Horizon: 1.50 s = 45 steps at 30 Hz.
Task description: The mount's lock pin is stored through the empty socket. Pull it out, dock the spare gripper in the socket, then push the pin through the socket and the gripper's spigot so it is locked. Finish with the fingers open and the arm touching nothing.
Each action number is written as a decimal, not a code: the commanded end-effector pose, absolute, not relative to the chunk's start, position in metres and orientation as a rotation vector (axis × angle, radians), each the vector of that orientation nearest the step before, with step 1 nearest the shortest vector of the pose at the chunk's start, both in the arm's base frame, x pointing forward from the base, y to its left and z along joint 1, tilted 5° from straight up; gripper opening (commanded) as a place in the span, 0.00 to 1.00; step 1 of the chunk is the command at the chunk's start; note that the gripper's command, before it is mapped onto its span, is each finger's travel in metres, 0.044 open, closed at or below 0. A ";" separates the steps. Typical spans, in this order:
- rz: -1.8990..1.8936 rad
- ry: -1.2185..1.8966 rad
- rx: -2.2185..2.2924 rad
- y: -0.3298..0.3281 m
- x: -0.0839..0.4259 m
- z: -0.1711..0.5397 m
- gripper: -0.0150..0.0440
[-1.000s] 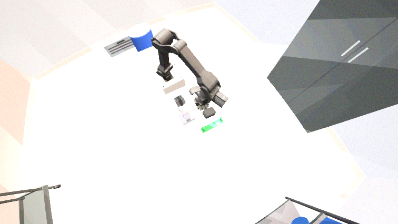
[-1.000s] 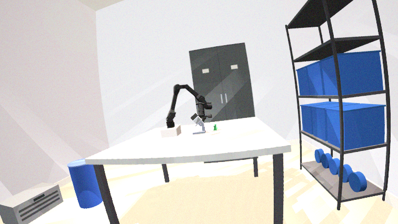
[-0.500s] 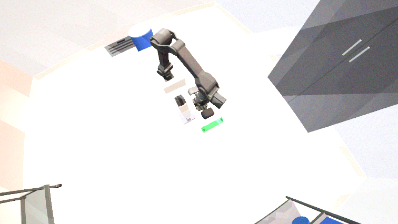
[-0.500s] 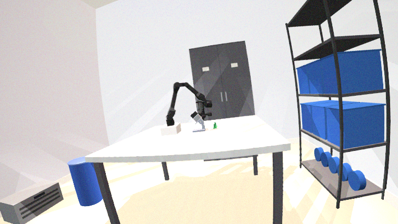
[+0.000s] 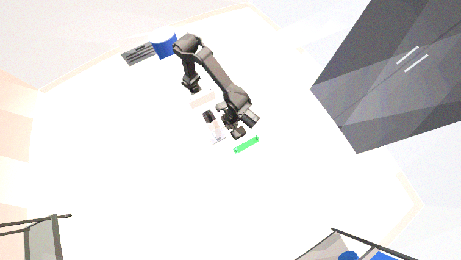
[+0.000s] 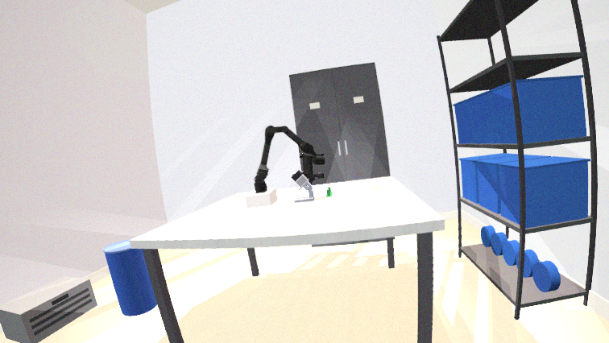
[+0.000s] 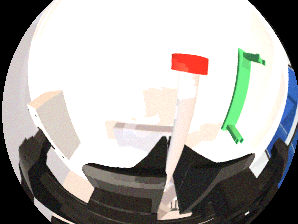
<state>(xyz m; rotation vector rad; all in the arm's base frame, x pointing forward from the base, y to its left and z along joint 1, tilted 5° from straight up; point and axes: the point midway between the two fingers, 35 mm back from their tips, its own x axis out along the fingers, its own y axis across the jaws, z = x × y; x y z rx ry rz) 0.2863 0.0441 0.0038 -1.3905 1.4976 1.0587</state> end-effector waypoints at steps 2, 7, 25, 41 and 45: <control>1.059 1.495 -1.393 0.041 0.287 0.005 0.25; 1.062 1.498 -1.391 0.037 0.286 0.006 0.25; 1.070 1.506 -1.381 0.031 0.286 0.005 0.52; 1.084 1.528 -1.381 0.047 0.281 0.020 0.59; 1.091 1.540 -1.386 0.053 0.279 0.027 0.59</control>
